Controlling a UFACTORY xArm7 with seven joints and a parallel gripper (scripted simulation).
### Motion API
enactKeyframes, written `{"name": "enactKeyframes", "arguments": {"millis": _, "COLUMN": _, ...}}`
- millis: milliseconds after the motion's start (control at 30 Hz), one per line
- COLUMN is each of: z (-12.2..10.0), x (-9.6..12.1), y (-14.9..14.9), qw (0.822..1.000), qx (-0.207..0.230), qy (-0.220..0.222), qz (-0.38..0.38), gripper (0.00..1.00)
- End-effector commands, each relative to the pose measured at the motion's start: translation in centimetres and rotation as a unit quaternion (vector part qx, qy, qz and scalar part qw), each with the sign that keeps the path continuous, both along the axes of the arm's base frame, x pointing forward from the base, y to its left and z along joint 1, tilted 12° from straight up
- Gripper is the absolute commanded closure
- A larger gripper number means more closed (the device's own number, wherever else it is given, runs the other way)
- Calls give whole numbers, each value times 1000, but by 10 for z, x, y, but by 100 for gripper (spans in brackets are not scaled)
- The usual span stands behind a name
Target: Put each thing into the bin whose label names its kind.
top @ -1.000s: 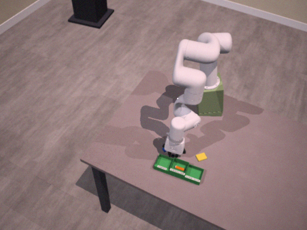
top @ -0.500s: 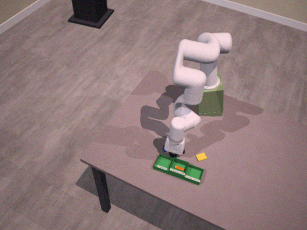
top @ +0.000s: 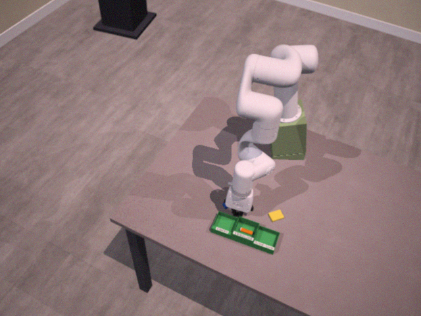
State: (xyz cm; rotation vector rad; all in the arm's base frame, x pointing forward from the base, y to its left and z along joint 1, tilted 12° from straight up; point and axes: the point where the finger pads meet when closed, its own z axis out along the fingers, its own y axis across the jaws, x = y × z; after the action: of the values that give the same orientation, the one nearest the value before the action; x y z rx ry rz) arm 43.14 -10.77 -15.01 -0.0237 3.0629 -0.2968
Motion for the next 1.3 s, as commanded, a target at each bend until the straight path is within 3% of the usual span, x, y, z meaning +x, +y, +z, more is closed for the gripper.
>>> {"name": "enactKeyframes", "arguments": {"millis": 0, "z": 1, "x": 1, "y": 0, "qw": 1000, "qx": 0, "qy": -2, "qz": 0, "gripper": 100}}
{"name": "enactKeyframes", "arguments": {"millis": 200, "z": 1, "x": 1, "y": 0, "qw": 1000, "qx": 0, "qy": -2, "qz": 0, "gripper": 100}}
{"name": "enactKeyframes", "arguments": {"millis": 867, "z": 60, "x": -3, "y": 12, "qw": 1000, "qx": 0, "qy": -2, "qz": 0, "gripper": 100}}
{"name": "enactKeyframes", "arguments": {"millis": 1267, "z": 60, "x": -3, "y": 12, "qw": 1000, "qx": 0, "qy": -2, "qz": 0, "gripper": 100}}
